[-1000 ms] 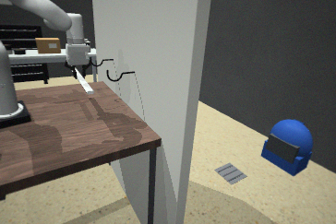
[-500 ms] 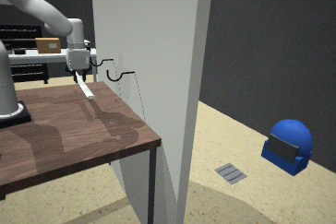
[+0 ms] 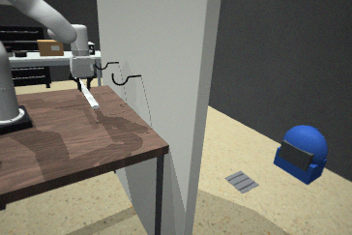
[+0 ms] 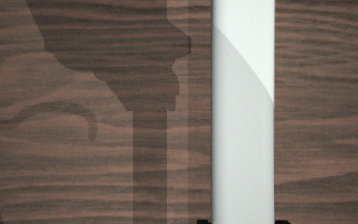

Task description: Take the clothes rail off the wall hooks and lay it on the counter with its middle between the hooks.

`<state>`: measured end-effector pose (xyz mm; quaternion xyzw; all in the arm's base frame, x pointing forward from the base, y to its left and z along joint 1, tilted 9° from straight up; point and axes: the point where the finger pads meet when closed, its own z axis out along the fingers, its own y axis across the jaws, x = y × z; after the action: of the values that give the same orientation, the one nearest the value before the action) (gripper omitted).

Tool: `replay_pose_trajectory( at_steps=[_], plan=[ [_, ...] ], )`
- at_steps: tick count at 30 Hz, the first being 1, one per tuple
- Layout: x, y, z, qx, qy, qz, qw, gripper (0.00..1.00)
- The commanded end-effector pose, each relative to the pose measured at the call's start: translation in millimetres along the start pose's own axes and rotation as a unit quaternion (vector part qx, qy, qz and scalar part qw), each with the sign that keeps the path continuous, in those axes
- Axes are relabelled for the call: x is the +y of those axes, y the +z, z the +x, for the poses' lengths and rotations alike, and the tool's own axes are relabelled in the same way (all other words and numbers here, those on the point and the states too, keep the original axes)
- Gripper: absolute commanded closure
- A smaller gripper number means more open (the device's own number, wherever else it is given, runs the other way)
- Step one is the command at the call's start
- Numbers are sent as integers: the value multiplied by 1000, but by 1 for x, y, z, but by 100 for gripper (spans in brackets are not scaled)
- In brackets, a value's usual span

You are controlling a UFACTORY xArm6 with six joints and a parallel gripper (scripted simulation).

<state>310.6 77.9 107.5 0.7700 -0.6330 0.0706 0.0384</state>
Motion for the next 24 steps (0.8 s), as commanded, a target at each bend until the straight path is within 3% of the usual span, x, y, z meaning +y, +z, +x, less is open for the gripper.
replay_pose_trajectory(
  at_steps=[1, 24],
  plan=[
    [-2, 6, 0, 0, 0, 2, 1000, 100],
    [-2, 41, 0, 0, 0, 2, 1000, 100]
  ],
)
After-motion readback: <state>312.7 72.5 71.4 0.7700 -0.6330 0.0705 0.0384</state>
